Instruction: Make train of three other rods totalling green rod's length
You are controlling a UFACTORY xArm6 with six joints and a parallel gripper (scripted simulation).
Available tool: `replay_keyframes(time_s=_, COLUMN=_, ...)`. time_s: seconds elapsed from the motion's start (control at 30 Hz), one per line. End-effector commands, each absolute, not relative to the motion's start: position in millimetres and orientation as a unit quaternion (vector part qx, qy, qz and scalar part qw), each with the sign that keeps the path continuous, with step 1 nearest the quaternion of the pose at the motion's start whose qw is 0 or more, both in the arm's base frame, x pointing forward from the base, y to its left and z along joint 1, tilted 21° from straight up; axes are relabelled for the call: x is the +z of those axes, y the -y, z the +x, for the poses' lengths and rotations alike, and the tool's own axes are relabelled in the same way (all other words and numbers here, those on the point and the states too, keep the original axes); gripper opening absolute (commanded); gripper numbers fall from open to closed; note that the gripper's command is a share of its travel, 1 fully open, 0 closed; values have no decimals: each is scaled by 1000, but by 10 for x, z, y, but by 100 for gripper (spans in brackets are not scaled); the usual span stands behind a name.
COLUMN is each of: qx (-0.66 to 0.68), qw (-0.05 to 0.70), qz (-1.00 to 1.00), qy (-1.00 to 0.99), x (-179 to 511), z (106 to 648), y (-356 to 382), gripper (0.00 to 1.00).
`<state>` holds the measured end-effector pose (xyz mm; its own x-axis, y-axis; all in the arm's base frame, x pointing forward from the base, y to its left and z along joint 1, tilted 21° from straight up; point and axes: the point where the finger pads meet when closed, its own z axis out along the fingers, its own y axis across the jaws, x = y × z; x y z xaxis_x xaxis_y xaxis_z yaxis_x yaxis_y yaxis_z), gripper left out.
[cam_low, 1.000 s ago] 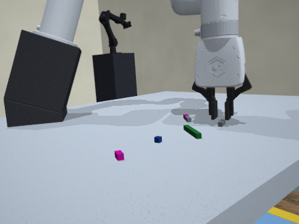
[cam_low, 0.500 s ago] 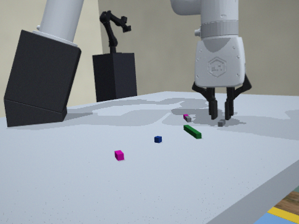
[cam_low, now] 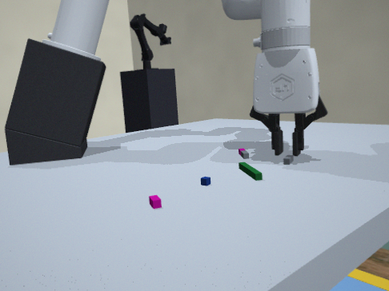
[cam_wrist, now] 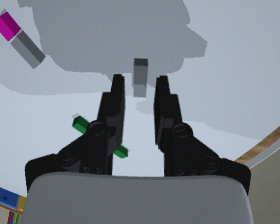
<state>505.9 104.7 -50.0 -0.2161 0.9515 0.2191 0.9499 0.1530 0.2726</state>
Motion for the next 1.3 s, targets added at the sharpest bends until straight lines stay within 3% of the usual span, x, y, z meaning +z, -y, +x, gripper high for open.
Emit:
replay_keyframes(time_s=0.0, qx=179, qw=3, qz=626, qy=-759, x=-491, z=5071, y=-1047, gripper=24)
replay_keyframes(time_s=1.27, qx=179, qw=3, qz=626, qy=-759, x=-618, z=5102, y=-1084, gripper=24)
